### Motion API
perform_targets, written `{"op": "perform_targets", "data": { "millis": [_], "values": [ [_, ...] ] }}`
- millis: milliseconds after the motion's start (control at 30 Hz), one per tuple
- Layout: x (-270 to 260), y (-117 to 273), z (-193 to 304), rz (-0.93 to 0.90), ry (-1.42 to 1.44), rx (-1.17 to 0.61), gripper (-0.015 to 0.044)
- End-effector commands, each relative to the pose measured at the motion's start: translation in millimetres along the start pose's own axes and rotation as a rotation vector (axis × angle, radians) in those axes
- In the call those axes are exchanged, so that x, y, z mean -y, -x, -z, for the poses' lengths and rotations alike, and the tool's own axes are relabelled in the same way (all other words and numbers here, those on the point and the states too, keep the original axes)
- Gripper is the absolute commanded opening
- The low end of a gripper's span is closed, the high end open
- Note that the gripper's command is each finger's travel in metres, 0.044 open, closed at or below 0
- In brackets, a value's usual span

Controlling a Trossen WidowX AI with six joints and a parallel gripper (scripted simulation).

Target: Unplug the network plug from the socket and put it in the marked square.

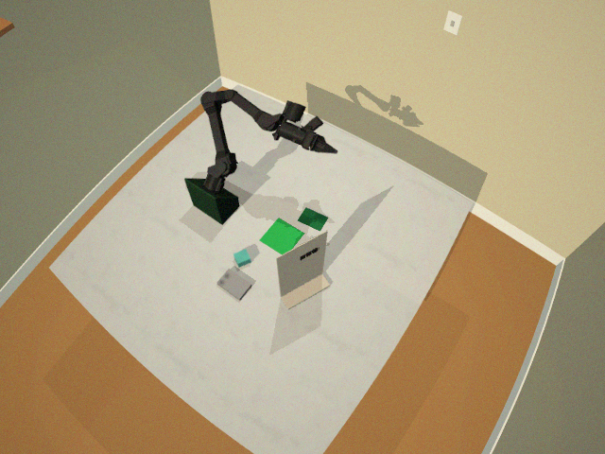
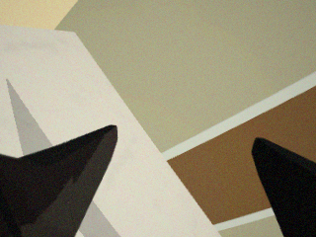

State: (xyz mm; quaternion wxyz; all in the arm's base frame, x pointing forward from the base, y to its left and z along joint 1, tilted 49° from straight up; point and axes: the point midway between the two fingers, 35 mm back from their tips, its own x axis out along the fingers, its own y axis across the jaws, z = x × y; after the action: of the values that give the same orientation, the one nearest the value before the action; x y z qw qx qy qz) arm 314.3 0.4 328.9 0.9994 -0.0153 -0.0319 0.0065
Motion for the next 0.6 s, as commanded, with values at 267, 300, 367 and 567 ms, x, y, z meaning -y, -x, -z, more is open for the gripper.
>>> {"op": "perform_targets", "data": {
  "millis": [267,300,367,567],
  "values": [
    [29.6,-15.5,72.6,0.141,0.151,-0.165,0.0164],
    [33.5,-16.1,82.3,0.158,0.172,-0.189,0.0156],
    [41.5,-16.2,101.7,0.190,0.215,-0.237,0.0156],
    [64.5,-8.1,158.4,0.276,0.344,-0.393,0.0156]
  ]
}}
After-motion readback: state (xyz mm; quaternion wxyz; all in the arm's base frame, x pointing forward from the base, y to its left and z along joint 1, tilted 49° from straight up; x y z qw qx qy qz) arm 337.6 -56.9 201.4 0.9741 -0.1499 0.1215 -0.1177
